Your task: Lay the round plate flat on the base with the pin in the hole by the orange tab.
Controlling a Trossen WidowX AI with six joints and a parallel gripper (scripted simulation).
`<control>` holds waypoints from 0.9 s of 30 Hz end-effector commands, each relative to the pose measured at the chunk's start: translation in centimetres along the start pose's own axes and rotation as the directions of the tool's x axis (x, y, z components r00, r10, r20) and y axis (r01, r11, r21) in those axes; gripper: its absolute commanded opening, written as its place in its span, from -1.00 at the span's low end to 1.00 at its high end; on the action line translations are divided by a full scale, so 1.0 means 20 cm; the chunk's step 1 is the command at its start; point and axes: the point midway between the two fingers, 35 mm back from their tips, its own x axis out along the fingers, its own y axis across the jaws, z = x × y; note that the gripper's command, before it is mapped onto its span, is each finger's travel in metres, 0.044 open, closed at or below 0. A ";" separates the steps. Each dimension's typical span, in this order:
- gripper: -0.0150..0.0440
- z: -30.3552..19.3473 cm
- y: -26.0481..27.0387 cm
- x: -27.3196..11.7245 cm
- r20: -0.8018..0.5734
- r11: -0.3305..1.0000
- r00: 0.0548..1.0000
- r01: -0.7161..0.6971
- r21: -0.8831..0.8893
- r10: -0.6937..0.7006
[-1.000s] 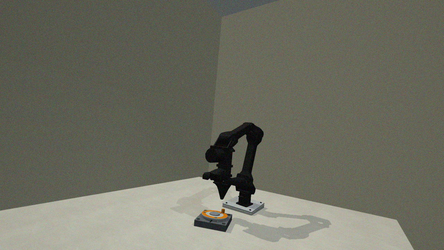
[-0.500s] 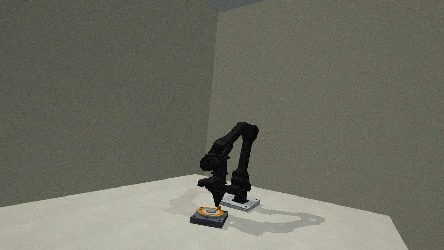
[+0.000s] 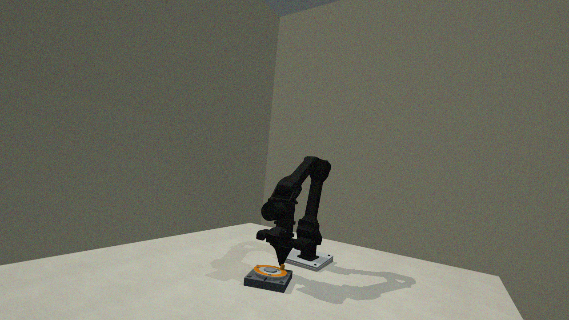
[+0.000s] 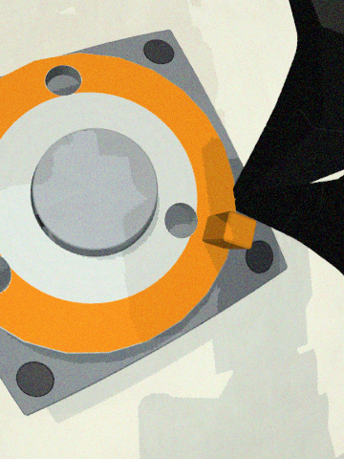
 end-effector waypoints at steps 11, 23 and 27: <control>-0.49 0.03 0.09 0.00 0.001 1.000 1.000 -0.008 -0.002 0.008; -0.49 0.09 0.16 0.00 0.002 1.000 1.000 -0.010 -0.002 0.010; -0.49 0.11 0.18 0.00 0.002 1.000 1.000 -0.010 -0.002 0.010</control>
